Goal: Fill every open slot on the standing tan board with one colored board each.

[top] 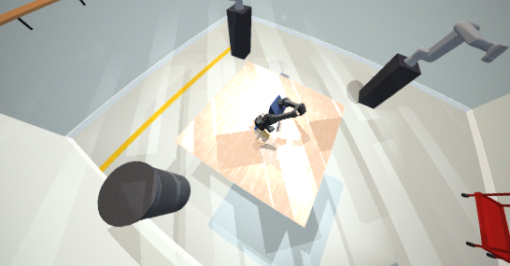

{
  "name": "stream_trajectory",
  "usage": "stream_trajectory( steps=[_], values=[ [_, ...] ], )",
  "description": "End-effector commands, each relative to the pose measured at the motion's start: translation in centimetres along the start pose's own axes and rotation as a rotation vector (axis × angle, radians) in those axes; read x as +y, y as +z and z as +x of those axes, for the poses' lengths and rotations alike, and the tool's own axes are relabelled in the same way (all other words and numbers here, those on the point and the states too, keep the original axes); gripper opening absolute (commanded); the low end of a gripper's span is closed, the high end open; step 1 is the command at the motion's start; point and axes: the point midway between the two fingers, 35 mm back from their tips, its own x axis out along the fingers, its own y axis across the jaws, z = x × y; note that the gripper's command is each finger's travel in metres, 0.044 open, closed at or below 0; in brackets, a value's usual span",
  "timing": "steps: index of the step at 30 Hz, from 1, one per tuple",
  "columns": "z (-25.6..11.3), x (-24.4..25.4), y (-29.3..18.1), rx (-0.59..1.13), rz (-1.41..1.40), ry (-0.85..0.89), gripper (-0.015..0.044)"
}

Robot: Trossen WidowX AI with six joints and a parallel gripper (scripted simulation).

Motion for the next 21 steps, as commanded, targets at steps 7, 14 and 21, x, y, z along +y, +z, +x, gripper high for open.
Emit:
stream_trajectory(
  steps=[7,14,21],
  values=[
    [0.0,0.0,0.0,-0.001,-0.001,-0.001,0.0167],
    [-7.8,-0.1,0.0,-0.002,0.004,0.001,0.0167],
    [-8.8,-0.3,0.6,-0.028,-0.002,-0.004,0.0187]
  ],
)
